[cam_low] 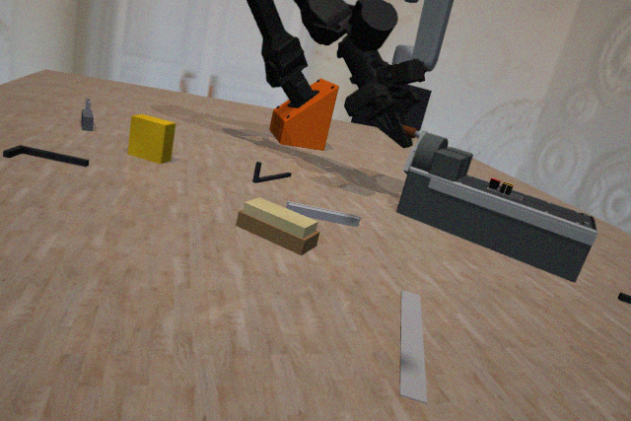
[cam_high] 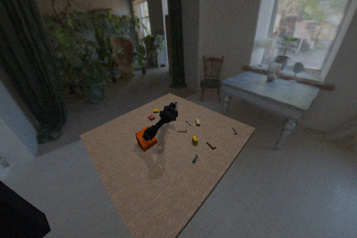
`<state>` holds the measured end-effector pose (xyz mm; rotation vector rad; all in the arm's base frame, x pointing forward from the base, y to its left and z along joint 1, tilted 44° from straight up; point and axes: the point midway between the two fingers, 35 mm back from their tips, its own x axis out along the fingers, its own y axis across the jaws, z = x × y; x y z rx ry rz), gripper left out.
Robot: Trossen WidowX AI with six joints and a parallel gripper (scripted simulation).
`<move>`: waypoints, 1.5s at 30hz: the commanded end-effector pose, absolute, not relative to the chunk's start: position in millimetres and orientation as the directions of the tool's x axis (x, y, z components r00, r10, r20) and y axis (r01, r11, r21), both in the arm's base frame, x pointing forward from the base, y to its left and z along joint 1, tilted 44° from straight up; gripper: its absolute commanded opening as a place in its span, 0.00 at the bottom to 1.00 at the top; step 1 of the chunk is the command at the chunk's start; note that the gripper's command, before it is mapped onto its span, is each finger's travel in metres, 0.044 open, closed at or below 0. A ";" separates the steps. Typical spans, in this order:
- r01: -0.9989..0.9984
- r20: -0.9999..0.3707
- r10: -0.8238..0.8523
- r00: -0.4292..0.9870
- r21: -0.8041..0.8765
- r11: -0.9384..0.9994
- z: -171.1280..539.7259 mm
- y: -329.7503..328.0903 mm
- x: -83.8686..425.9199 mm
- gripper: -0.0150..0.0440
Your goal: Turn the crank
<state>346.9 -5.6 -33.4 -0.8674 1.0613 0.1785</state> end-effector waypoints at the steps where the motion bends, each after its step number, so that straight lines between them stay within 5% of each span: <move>1: -0.536 -0.834 -0.251 0.492 -0.517 0.668 -40.5 -2.5 341.9 0.25; 45: -0.536 -0.834 -0.251 0.492 -0.517 0.668 -43.9 -2.5 340.4 0.25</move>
